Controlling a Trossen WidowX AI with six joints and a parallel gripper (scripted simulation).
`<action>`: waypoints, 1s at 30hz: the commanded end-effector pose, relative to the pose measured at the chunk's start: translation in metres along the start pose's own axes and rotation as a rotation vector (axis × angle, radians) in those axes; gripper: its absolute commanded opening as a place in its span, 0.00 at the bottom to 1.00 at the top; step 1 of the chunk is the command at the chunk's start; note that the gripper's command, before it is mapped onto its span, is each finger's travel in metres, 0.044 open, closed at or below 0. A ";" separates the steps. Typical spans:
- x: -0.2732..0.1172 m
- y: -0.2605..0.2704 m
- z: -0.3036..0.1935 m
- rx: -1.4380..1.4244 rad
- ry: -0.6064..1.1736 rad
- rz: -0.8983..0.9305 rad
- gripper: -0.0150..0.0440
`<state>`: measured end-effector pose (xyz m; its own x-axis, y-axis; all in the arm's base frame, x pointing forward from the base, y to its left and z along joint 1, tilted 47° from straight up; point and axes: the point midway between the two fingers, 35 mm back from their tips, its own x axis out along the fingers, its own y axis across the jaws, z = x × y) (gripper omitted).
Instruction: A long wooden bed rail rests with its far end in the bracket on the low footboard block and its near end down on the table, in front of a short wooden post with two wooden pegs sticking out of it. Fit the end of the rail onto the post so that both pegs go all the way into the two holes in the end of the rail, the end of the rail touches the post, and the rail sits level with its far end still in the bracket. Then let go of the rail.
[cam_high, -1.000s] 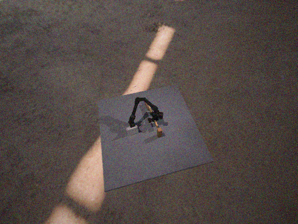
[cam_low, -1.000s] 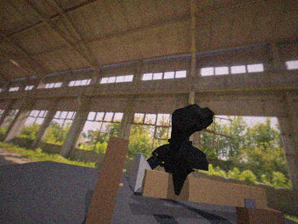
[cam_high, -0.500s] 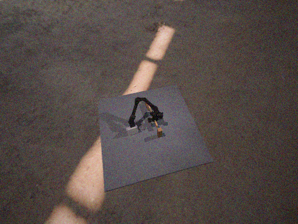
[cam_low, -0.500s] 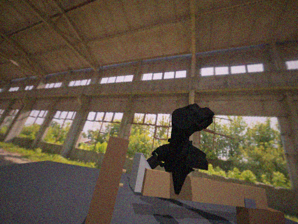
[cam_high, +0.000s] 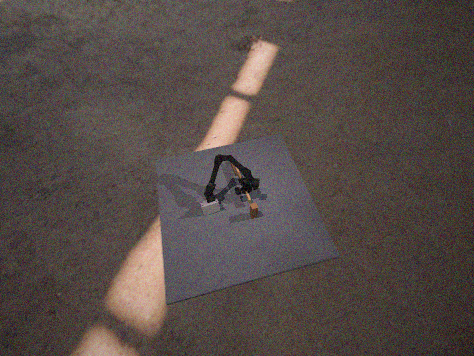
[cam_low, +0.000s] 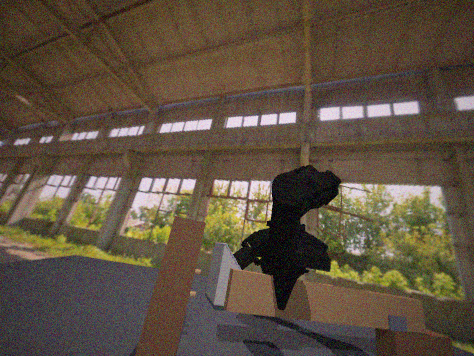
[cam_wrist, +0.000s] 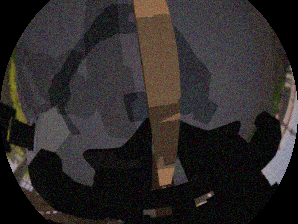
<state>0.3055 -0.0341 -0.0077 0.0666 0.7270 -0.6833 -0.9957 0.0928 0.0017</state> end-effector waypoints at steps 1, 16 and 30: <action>-0.002 0.000 -0.003 -0.001 0.002 -0.005 0.25; -0.004 -0.001 -0.007 -0.001 0.003 -0.006 0.25; -0.004 -0.002 -0.011 -0.001 0.003 -0.006 0.25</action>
<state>0.3044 -0.0414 -0.0133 0.0627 0.7258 -0.6850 -0.9959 0.0906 0.0048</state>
